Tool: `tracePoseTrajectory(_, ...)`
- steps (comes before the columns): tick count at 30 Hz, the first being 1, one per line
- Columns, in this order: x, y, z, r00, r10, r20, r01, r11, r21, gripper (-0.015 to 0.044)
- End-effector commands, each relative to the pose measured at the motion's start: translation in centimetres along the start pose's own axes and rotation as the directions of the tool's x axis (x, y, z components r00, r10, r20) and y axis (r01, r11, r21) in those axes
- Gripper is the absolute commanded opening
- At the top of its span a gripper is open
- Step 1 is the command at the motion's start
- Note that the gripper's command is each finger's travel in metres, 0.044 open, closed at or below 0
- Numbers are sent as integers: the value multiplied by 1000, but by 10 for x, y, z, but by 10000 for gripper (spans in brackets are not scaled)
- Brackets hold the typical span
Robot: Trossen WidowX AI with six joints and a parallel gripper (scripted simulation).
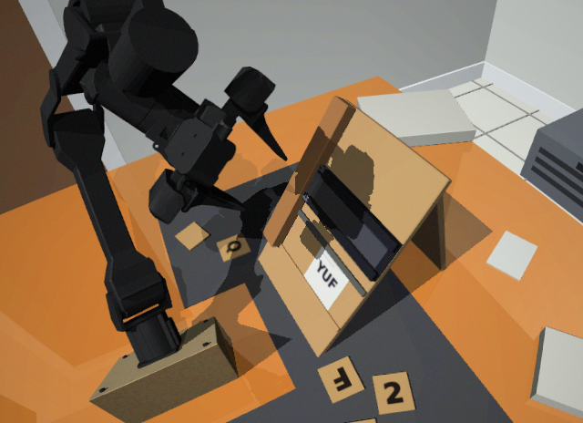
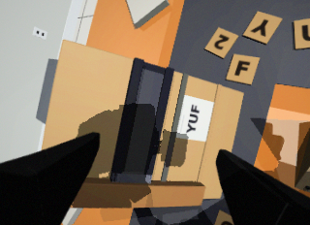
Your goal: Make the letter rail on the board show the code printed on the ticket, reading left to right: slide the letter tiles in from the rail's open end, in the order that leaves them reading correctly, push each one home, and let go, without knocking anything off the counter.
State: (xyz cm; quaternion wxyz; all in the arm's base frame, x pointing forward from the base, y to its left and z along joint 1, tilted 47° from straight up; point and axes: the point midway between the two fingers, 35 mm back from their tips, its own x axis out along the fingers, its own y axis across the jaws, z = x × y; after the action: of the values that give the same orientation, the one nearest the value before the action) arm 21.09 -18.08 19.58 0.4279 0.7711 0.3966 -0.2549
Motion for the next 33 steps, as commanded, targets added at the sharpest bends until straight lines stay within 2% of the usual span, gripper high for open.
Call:
tracePoseTrajectory(1,32,-2,36,996,-84,-36,65,927,-370,340)
tracePoseTrajectory(5,65,-10,67,985,-159,-70,70,729,-681,340)
tracePoseTrajectory(15,111,-28,102,960,-255,-113,-16,353,-936,340)
tracePoseTrajectory(24,154,-54,129,928,-341,-152,-172,-31,-985,340)
tracePoseTrajectory(33,197,-86,150,886,-423,-191,-366,-383,-848,340)
